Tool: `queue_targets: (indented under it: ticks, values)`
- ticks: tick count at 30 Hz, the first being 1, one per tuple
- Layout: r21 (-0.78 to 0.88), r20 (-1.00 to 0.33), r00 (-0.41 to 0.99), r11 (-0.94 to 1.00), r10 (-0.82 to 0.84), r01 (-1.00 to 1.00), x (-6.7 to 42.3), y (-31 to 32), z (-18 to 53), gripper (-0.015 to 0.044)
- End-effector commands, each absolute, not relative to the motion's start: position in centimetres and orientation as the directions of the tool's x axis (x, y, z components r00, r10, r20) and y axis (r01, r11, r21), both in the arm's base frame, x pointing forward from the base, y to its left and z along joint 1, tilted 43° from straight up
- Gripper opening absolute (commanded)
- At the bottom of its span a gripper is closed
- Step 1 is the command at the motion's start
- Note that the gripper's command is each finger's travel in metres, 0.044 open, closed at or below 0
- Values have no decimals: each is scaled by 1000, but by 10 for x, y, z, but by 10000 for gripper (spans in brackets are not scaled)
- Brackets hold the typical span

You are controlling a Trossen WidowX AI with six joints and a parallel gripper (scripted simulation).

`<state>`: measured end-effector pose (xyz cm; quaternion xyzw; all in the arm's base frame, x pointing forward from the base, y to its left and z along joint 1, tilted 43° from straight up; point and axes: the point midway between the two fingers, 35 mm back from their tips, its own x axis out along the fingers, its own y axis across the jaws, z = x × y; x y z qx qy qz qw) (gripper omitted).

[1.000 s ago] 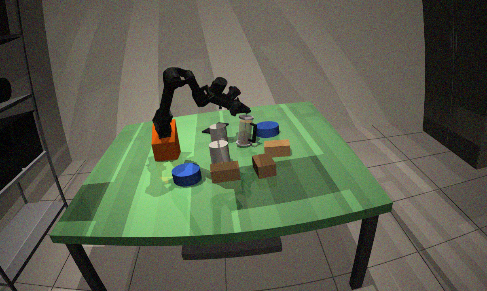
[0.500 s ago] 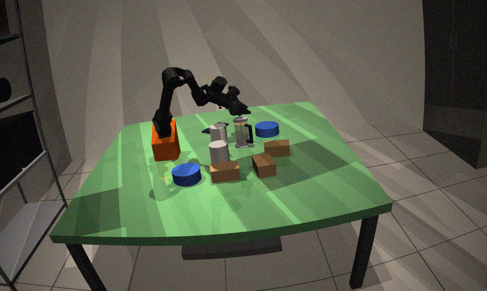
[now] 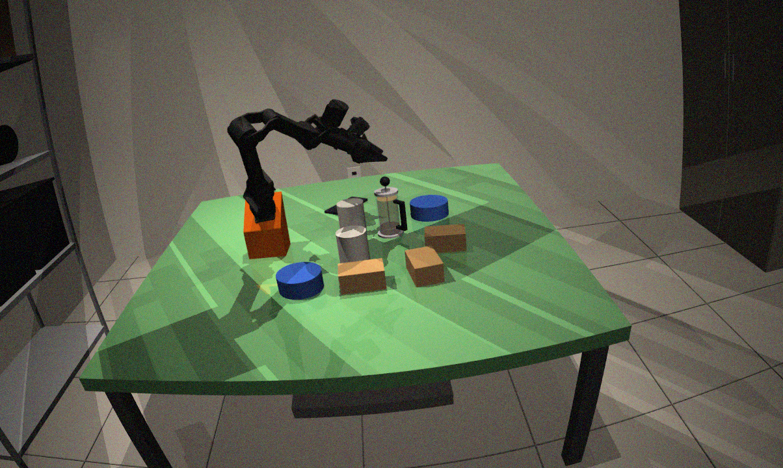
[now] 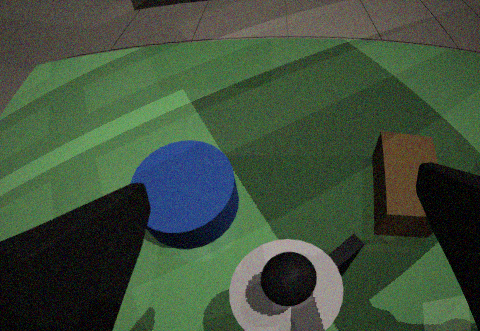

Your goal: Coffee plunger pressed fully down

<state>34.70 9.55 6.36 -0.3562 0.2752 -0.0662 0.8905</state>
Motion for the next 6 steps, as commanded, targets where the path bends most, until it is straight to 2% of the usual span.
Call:
queue_targets:
  ticks: [1,6]
  values:
    - [-668,-436,843,741,-316,-68,346,98,69,440]
    - [-668,-436,843,741,-316,-68,346,98,69,440]
